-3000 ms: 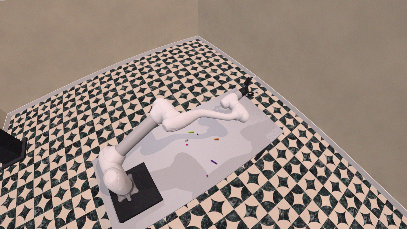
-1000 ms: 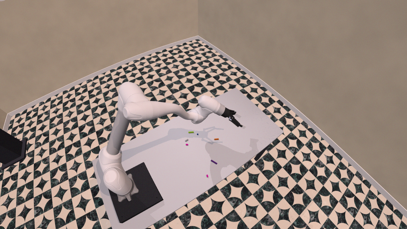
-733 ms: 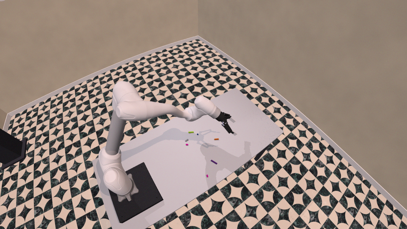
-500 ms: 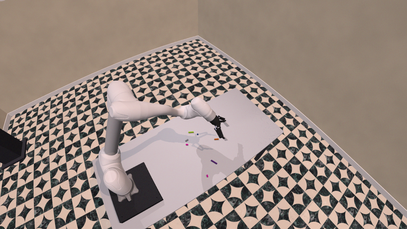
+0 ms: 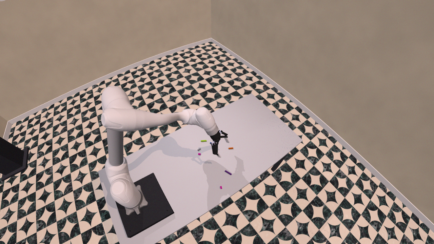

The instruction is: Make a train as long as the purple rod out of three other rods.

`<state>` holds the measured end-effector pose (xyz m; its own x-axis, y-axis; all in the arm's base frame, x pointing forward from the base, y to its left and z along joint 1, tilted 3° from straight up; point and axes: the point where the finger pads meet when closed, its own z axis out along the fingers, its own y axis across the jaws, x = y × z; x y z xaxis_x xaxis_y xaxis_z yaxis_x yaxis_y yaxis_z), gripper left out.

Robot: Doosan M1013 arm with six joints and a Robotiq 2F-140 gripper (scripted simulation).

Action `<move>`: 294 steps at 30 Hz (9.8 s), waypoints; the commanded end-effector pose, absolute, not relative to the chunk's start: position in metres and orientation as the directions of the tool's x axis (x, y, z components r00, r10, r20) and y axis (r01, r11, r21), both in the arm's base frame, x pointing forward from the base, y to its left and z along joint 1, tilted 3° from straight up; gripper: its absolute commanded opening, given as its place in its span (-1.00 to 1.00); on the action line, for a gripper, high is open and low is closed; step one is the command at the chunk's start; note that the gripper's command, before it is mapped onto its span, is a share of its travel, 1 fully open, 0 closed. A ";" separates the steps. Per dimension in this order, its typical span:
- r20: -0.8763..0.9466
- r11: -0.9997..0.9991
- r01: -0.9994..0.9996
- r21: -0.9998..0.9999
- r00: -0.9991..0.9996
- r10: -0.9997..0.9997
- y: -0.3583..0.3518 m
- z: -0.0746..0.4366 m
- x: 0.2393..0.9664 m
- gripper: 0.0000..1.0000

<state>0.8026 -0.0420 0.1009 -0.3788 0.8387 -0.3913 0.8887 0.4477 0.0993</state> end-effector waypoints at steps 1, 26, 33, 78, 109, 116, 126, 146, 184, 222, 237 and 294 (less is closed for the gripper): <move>-0.309 0.369 0.923 0.108 -0.322 0.895 -0.026 0.092 0.763 1.00; 0.041 -0.007 0.999 0.031 0.006 0.999 0.064 0.068 0.600 1.00; 0.041 -0.007 0.999 0.031 0.006 0.999 0.064 0.068 0.600 1.00; 0.041 -0.007 0.999 0.031 0.006 0.999 0.064 0.068 0.600 1.00; 0.041 -0.009 0.999 0.031 0.008 0.999 0.064 0.068 0.600 1.00; 0.047 -0.270 0.963 0.019 0.269 0.962 0.088 0.072 0.642 1.00; 0.051 -0.582 0.813 0.001 0.581 0.812 0.124 0.074 0.695 1.00; 0.050 -0.712 0.702 -0.007 0.711 0.701 0.144 0.075 0.719 1.00; 0.050 -0.712 0.702 -0.007 0.711 0.701 0.144 0.075 0.719 1.00; 0.050 -0.712 0.702 -0.007 0.711 0.701 0.100 0.075 0.759 1.00; 0.050 -0.712 0.702 -0.007 0.711 0.701 -0.017 0.071 0.837 1.00; 0.050 -0.712 0.702 -0.007 0.711 0.701 -0.017 0.071 0.837 1.00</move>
<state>0.8367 -0.0173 0.0710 0.7113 0.7011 0.0495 0.7022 -0.7119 -0.0071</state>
